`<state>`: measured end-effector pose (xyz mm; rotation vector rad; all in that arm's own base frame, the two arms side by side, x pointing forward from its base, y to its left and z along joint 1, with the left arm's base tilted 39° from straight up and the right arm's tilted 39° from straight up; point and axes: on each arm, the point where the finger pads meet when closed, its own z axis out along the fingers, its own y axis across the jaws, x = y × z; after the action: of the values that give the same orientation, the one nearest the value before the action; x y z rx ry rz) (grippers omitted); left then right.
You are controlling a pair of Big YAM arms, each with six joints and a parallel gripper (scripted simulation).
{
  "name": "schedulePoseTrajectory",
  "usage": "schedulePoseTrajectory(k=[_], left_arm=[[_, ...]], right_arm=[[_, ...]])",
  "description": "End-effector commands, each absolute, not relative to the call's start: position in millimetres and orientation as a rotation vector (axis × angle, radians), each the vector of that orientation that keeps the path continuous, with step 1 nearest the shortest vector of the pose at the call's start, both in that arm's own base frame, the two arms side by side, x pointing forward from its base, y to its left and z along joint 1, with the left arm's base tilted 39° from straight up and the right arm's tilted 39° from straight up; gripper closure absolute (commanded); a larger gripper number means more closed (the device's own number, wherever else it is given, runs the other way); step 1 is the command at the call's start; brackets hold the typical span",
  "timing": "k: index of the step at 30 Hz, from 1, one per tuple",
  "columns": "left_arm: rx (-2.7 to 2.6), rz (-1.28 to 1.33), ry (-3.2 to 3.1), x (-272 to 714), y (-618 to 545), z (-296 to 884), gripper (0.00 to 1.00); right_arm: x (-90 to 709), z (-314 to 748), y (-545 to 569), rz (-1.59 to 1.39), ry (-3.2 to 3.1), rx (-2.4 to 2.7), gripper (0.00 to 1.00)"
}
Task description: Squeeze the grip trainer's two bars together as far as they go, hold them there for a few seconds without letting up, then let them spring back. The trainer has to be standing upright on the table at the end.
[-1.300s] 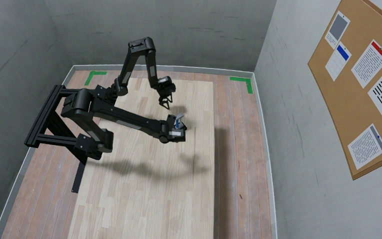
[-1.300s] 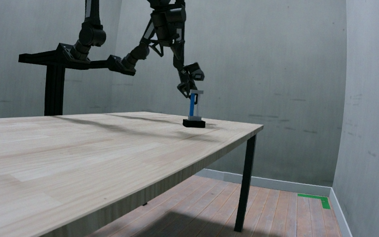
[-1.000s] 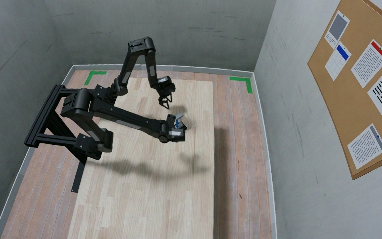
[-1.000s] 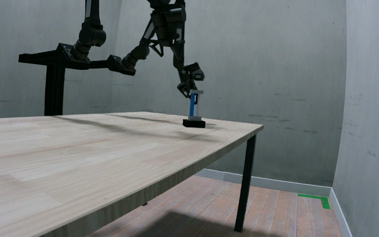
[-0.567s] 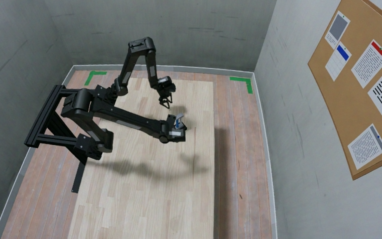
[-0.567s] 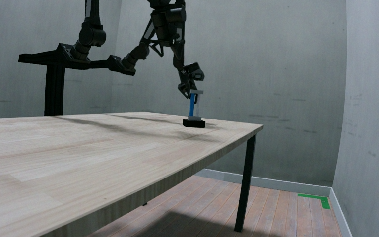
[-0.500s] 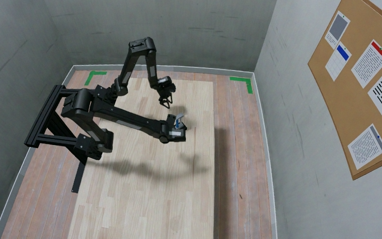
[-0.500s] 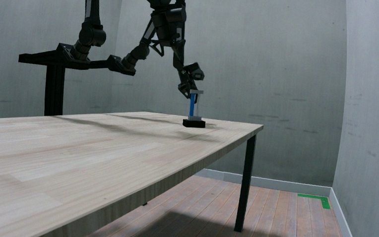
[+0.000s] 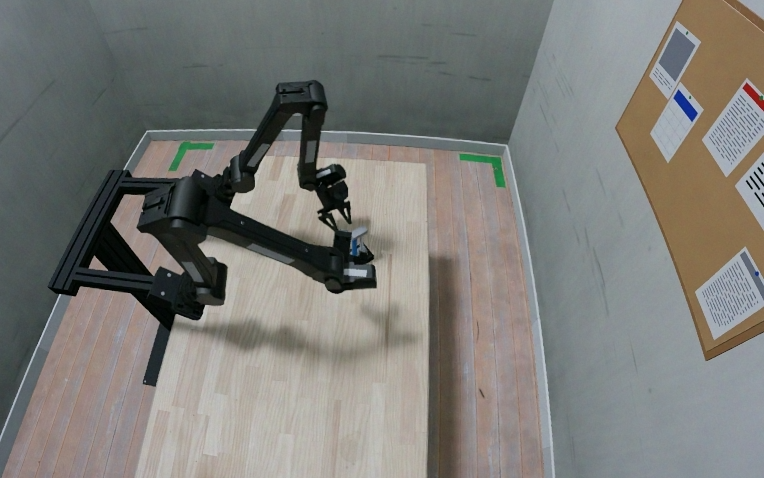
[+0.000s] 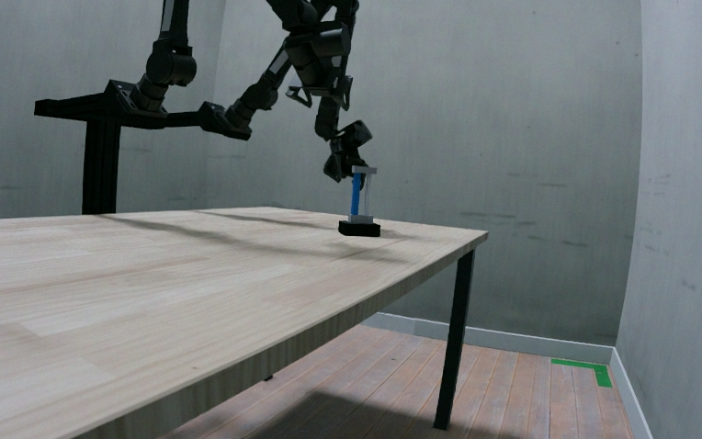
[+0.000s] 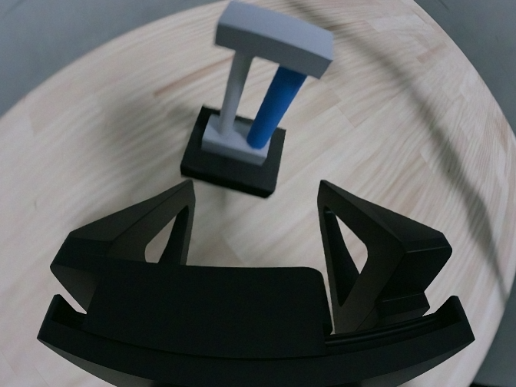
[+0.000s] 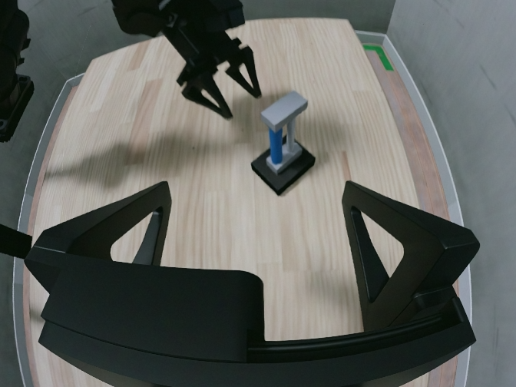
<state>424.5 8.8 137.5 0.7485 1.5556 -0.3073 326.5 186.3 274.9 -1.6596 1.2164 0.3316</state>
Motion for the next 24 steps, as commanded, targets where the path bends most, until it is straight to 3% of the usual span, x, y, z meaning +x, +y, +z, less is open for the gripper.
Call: schedulePoseTrajectory(k=[1, 24], left_arm=[[0.973, -0.17, 1.325, 447, -17, 150, 0.3], [0.966, -0.156, 1.302, 474, -39, 167, 0.3]], right_arm=[[337, 296, 197, 0.345, 1.091, -1.657, 0.0], [347, 307, 197, 0.332, 1.119, -1.602, 0.0]])
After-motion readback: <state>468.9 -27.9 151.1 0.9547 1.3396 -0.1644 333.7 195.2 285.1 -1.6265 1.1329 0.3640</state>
